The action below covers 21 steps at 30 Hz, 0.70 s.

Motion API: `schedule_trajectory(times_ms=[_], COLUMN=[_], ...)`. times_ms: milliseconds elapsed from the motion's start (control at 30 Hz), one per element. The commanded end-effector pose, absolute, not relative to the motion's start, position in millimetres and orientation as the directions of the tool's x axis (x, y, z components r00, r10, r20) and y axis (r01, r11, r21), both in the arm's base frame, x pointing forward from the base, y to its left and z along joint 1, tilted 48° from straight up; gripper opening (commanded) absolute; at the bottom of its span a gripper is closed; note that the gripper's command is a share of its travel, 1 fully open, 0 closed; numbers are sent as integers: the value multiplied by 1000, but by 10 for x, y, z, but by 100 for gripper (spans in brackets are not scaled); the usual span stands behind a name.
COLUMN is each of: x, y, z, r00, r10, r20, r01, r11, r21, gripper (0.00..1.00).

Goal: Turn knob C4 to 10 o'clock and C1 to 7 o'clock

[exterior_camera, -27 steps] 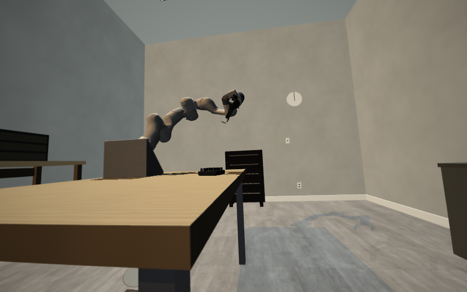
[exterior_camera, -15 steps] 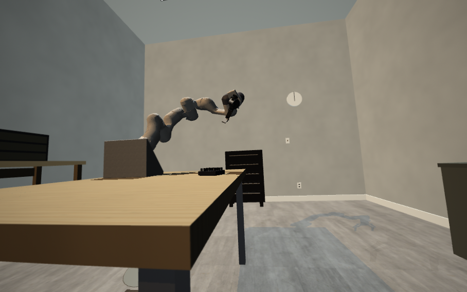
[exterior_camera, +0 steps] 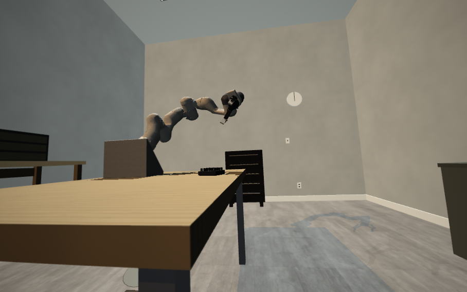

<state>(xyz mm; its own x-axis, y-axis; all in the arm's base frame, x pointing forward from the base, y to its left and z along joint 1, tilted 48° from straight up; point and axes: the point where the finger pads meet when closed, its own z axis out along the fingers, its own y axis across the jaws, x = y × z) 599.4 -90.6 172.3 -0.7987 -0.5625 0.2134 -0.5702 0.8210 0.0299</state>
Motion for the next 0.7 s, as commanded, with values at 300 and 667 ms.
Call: schedule_trajectory(times_ms=[300,667], x=[5880,5777], y=[-943,-953], z=[1321,1059], r00=[-622,-505], r10=[-764,-854], r20=[175,126], r01=[-751,-828], r11=[644,520], r21=[145,209], gripper=[100,100])
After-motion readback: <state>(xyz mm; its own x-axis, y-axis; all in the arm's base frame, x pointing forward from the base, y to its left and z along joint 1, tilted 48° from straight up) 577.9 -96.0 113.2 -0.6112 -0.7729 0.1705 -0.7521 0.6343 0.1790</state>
